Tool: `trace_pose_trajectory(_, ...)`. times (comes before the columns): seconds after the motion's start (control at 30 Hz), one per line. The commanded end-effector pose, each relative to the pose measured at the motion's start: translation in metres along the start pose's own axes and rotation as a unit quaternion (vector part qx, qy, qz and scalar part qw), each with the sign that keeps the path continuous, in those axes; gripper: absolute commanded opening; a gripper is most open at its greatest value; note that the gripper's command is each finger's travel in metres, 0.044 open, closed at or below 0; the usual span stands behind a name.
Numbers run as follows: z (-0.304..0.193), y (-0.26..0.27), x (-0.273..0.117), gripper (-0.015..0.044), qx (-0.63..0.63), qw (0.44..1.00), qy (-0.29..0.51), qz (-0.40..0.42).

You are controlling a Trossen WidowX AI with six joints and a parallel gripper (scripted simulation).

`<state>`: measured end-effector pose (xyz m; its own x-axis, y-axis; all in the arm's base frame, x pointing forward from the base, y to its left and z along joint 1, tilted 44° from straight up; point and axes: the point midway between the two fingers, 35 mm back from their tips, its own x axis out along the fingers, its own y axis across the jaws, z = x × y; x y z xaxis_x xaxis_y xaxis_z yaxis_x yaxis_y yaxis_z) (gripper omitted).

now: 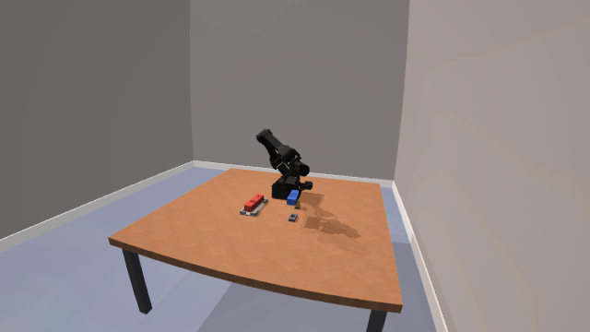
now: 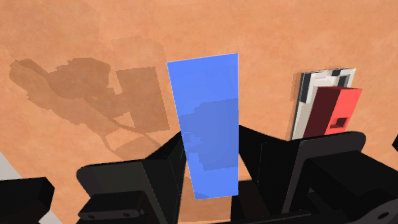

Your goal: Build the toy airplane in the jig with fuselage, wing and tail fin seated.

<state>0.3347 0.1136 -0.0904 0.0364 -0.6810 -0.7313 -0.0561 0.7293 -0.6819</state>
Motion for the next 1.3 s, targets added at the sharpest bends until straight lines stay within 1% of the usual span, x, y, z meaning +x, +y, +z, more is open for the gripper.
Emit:
trace_pose_trajectory(0.0,0.0,0.0,-0.015,0.0,0.004,1.0,0.0,0.004)
trace_pose_trajectory(0.17,-0.002,-0.001,-0.03,0.0,0.003,1.0,0.002,0.004)
trace_pose_trajectory(0.3,-0.001,-0.004,-0.032,0.0,-0.003,1.0,0.003,0.004)
trace_pose_trajectory(0.77,0.004,-0.05,-0.028,0.0,-0.124,0.992,0.002,0.013)
trace_pose_trajectory(1.27,0.004,-0.099,-0.021,0.0,-0.254,0.967,-0.003,0.018)
